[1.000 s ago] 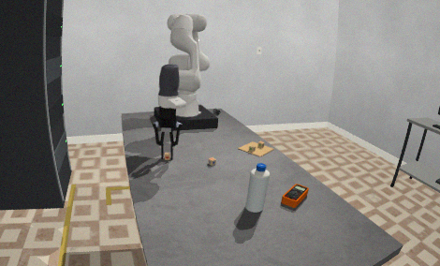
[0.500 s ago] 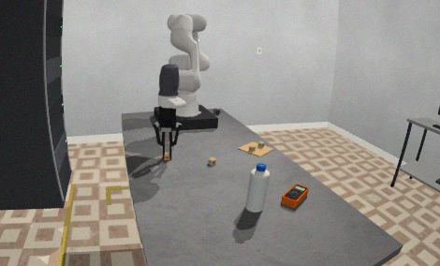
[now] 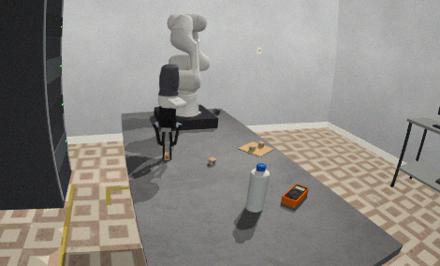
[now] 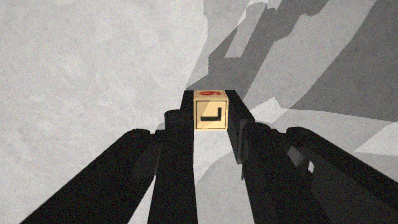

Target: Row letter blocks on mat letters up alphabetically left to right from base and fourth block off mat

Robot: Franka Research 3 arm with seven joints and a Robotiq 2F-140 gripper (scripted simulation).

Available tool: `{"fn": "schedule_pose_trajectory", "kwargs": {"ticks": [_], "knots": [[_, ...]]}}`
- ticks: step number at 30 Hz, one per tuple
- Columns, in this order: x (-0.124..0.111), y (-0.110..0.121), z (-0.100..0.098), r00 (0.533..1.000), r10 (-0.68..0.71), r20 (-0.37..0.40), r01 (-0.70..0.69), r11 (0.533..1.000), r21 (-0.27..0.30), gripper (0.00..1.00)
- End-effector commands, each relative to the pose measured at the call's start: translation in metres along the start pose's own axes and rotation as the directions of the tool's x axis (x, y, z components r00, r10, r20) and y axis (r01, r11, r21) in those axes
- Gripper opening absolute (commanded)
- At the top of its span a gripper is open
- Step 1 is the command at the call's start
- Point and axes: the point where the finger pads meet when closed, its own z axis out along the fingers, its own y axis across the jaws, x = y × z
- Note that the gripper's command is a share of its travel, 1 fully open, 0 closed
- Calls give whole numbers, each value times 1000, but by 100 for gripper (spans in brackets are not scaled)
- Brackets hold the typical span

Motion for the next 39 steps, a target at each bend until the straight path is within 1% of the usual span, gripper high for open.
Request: {"fn": "schedule_pose_trajectory", "kwargs": {"ticks": [1,9,12,16,18,26,29,32,39], "knots": [[0,-1,1,1000,2,0,-2,1000,2,22],[0,-1,1,1000,2,0,-2,1000,2,22],[0,-1,-2,1000,2,0,-2,1000,2,22],[0,-1,-18,1000,2,0,-2,1000,2,22],[0,-1,-18,1000,2,0,-2,1000,2,22],[0,0,-76,1000,2,0,-2,1000,2,22],[0,0,-91,1000,2,0,-2,1000,2,22],[0,0,-98,1000,2,0,-2,1000,2,22],[0,0,-99,1000,2,0,-2,1000,2,22]]}}
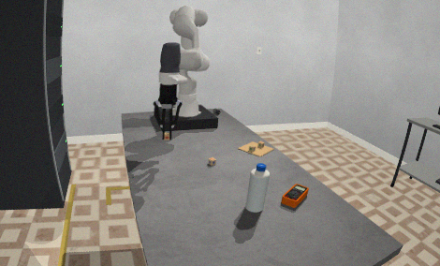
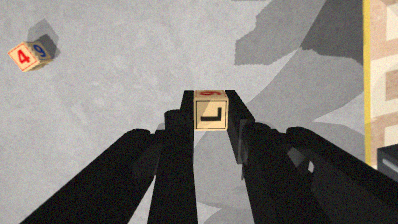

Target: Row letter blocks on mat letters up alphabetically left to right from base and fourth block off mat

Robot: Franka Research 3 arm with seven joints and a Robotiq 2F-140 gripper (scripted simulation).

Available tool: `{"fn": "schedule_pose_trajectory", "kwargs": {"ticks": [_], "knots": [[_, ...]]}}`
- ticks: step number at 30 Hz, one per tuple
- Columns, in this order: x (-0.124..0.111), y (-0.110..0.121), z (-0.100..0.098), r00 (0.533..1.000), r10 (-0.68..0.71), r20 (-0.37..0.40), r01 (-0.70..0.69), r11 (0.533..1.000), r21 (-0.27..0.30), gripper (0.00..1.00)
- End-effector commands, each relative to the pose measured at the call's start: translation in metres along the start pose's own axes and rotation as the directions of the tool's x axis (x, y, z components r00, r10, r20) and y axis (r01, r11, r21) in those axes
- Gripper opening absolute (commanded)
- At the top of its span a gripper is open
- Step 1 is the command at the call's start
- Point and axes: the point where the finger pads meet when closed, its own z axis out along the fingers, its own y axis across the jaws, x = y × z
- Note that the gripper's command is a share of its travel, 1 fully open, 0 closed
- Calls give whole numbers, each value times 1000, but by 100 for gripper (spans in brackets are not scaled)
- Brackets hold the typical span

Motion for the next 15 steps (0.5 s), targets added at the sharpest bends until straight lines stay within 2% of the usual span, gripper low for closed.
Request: {"fn": "schedule_pose_trajectory", "kwargs": {"ticks": [1,6,8,10,11,15], "knots": [[-6,0,2,1000,4,17,-4,1000,0,22],[-5,-8,2,1000,18,17,-18,1000,0,22],[-2,-32,2,998,58,18,-58,998,-1,22],[0,-74,2,991,130,19,-130,991,-2,22],[0,-85,2,989,148,19,-148,989,-2,22],[0,-84,2,990,136,19,-136,991,-1,22]]}}
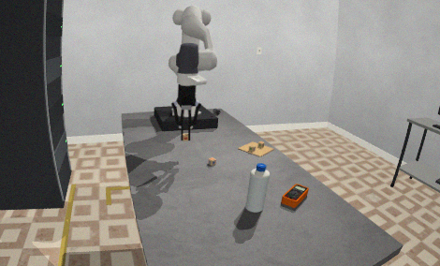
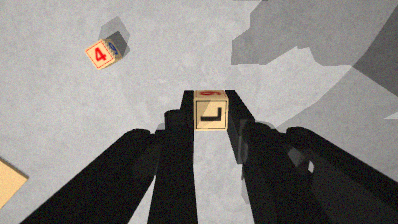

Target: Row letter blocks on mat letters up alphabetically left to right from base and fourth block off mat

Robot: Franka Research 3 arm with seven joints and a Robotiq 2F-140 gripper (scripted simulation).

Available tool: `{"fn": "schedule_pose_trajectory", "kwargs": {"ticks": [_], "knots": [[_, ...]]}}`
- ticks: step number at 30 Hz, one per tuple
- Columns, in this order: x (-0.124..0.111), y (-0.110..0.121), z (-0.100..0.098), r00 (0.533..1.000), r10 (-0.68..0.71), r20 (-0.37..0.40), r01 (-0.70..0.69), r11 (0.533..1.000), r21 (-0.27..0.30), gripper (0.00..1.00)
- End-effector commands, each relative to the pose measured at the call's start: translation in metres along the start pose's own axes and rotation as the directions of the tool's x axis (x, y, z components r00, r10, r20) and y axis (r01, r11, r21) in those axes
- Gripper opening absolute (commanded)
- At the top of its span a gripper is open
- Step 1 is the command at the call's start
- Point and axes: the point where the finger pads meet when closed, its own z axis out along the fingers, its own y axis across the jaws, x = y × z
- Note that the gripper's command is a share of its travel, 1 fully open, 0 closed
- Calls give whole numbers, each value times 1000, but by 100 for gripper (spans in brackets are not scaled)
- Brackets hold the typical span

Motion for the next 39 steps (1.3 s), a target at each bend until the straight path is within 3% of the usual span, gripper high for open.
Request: {"fn": "schedule_pose_trajectory", "kwargs": {"ticks": [1,9,15,19,32,39], "knots": [[0,-1,0,990,138,2,-138,990,-17,22],[-2,-40,0,977,211,1,-211,977,-18,22],[-3,-54,1,972,235,1,-234,972,-18,22],[-6,-81,1,960,280,0,-280,960,-18,22],[-15,-125,1,936,352,-1,-352,936,-18,22],[-25,-161,2,911,412,-2,-412,911,-19,22]]}}
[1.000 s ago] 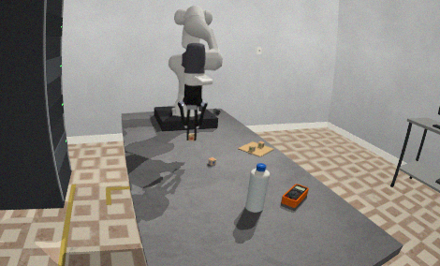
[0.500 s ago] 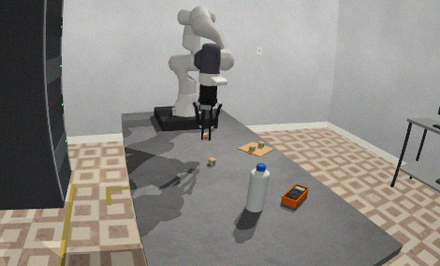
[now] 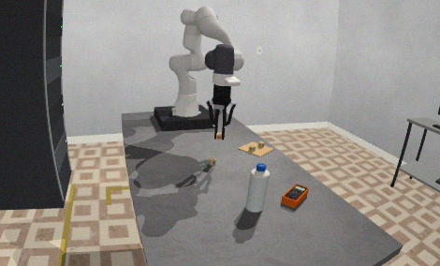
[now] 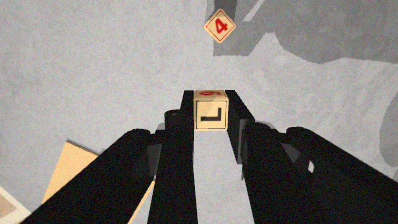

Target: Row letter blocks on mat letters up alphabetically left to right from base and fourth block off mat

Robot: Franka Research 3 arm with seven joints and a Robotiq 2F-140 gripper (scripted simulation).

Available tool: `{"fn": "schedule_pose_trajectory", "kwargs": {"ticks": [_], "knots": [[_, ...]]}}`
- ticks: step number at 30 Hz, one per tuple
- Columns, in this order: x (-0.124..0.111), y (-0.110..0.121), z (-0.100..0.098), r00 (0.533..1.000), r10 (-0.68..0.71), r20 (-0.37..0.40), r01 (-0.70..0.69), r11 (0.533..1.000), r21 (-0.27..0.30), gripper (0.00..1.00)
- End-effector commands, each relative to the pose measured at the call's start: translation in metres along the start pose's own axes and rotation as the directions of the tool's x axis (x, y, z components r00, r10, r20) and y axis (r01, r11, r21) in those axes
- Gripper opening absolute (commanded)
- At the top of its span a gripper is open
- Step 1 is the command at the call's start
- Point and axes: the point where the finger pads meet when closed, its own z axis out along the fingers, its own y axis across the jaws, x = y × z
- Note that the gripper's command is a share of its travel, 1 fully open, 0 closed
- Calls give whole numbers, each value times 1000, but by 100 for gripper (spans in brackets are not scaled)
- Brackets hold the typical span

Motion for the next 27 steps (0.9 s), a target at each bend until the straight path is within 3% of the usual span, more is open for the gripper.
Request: {"fn": "schedule_pose_trajectory", "kwargs": {"ticks": [1,27], "knots": [[-8,-10,0,990,138,-4,-139,990,-12,22],[-73,-88,0,951,308,-7,-308,951,-11,22]]}}
